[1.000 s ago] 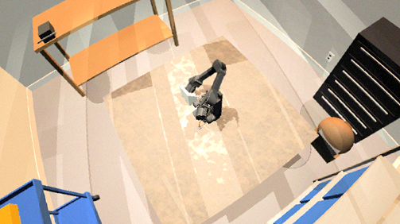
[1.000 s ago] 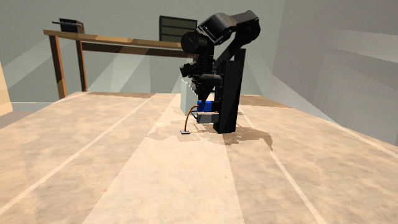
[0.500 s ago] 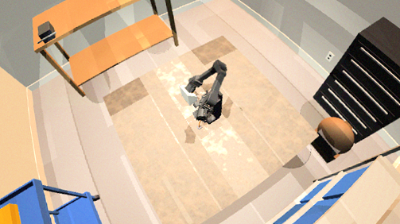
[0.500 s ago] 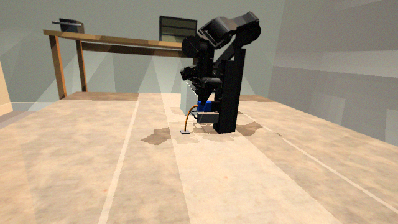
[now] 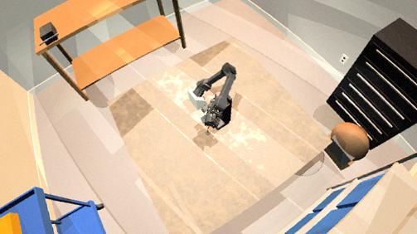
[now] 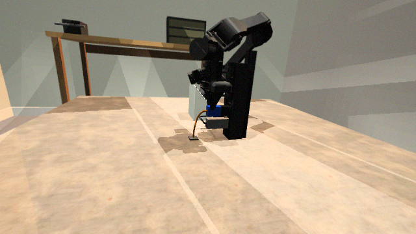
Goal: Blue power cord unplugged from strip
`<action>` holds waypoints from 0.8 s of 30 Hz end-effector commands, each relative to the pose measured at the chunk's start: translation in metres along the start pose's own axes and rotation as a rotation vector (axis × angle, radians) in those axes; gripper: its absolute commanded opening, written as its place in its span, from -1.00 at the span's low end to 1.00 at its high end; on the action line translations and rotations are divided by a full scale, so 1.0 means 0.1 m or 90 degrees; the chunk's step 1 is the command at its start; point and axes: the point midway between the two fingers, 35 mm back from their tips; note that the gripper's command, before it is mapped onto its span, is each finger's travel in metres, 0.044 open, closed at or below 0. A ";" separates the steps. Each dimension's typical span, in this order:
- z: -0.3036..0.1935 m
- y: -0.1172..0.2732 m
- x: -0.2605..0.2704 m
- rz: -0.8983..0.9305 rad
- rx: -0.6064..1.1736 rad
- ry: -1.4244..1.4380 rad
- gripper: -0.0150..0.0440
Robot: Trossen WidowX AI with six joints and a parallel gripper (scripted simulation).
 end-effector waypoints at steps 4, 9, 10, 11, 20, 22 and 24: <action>0.14 0.02 0.03 0.003 -0.005 0.002 -0.49; 0.22 0.03 0.04 0.003 -0.006 0.001 -0.49; 0.23 0.03 0.04 0.003 -0.006 0.001 -0.49; 0.25 0.03 0.05 0.003 -0.006 0.001 -0.49; 0.39 0.05 0.06 0.004 -0.006 0.000 -0.49; 0.43 0.06 0.06 0.004 -0.006 0.000 -0.49; 0.46 0.06 0.06 0.004 -0.006 0.000 -0.49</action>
Point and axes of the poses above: the point midway between the two fingers, 35 mm back from their tips, its own y axis back along the fingers, its own x axis across the jaws, z = x × y, and after that the axes turned 5 degrees about -y, right-handed
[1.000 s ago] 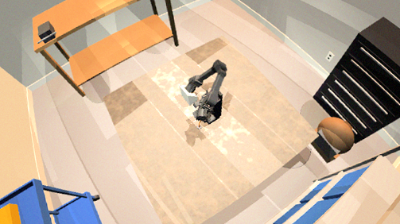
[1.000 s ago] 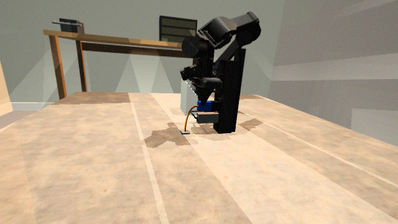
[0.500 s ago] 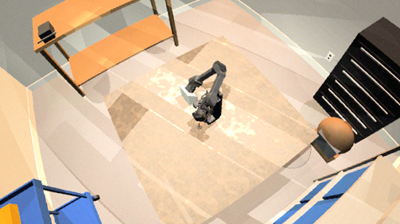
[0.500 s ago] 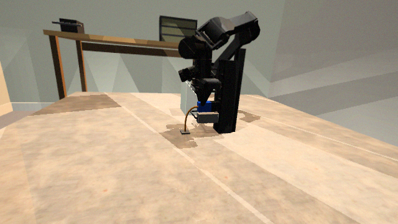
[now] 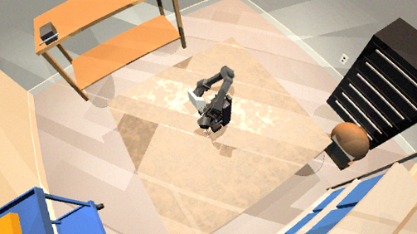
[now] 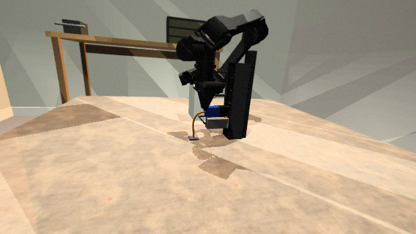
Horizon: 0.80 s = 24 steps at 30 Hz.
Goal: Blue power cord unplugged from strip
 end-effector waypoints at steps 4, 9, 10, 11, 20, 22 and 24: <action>0.27 0.10 0.04 0.010 -0.030 0.007 -0.49; 0.35 0.11 0.03 0.010 -0.030 0.006 -0.49; 0.15 0.02 0.02 -0.005 -0.014 0.011 -0.40; 0.15 0.02 0.02 -0.005 -0.014 0.011 -0.31; 0.15 0.02 0.02 -0.005 -0.014 0.011 0.05; 0.15 0.02 0.02 -0.005 -0.014 0.011 0.05; 0.15 0.02 0.02 -0.005 -0.014 0.011 0.05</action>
Point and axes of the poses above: the point midway between the two fingers, 35 mm back from their tips, its own y axis back along the fingers, its own x axis across the jaws, z = x × y, and after that the axes turned 5 degrees about -y, right-handed
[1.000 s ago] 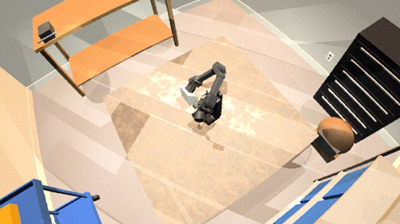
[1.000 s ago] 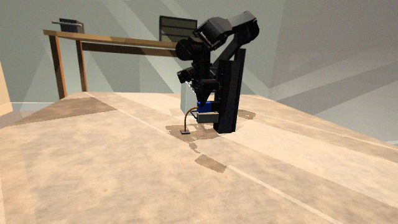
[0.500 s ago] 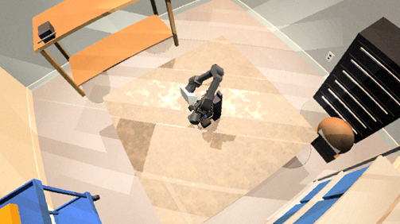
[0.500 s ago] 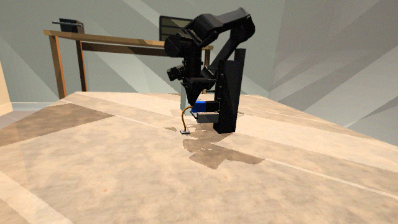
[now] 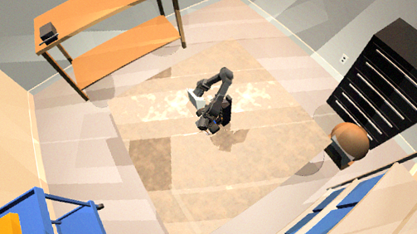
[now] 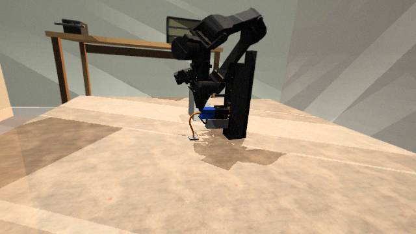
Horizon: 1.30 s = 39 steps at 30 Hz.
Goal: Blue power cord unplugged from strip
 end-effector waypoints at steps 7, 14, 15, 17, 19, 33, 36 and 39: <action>0.00 0.11 -0.01 0.015 -0.010 -0.008 0.05; -0.07 0.11 -0.02 0.015 -0.010 -0.009 0.05; -0.09 0.11 -0.02 0.015 -0.010 -0.009 0.05; -0.12 0.11 -0.02 0.015 -0.010 -0.009 0.05; -0.15 0.10 -0.03 0.015 -0.010 -0.009 0.05; -0.21 0.05 -0.04 0.015 -0.010 -0.009 0.05; -0.21 0.01 -0.04 0.015 -0.009 -0.009 0.05; -0.21 -0.02 -0.04 0.015 -0.009 -0.009 0.05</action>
Point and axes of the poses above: the point midway between the two fingers, 35 mm back from their tips, its own y axis back along the fingers, its own x axis across the jaws, z = x × y, and after that the axes turned 5 degrees about -y, right-handed
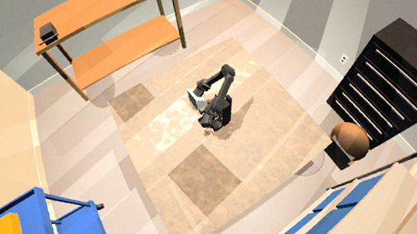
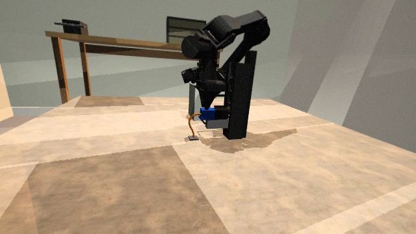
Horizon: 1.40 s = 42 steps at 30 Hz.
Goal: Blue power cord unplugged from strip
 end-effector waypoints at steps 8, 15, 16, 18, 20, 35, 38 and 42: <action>0.00 -0.02 0.00 -0.001 0.000 0.000 -0.15; 0.00 -0.02 0.00 -0.001 0.000 0.000 -0.31; 0.00 -0.02 0.00 -0.001 0.000 0.000 -0.33; 0.00 -0.02 0.00 -0.001 0.000 0.000 -0.38; 0.00 -0.02 0.00 -0.001 0.000 0.000 -0.42; 0.07 -0.01 0.01 0.000 0.000 0.000 -0.49; 0.11 -0.01 0.02 0.000 0.000 0.000 -0.49; 0.18 0.00 0.03 0.000 -0.001 -0.001 -0.49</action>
Point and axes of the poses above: the point midway between the two fingers, 35 mm back from their tips, its own y axis back along the fingers, its own x axis across the jaws, z = x × y, and after that the axes turned 5 degrees about -y, right-handed
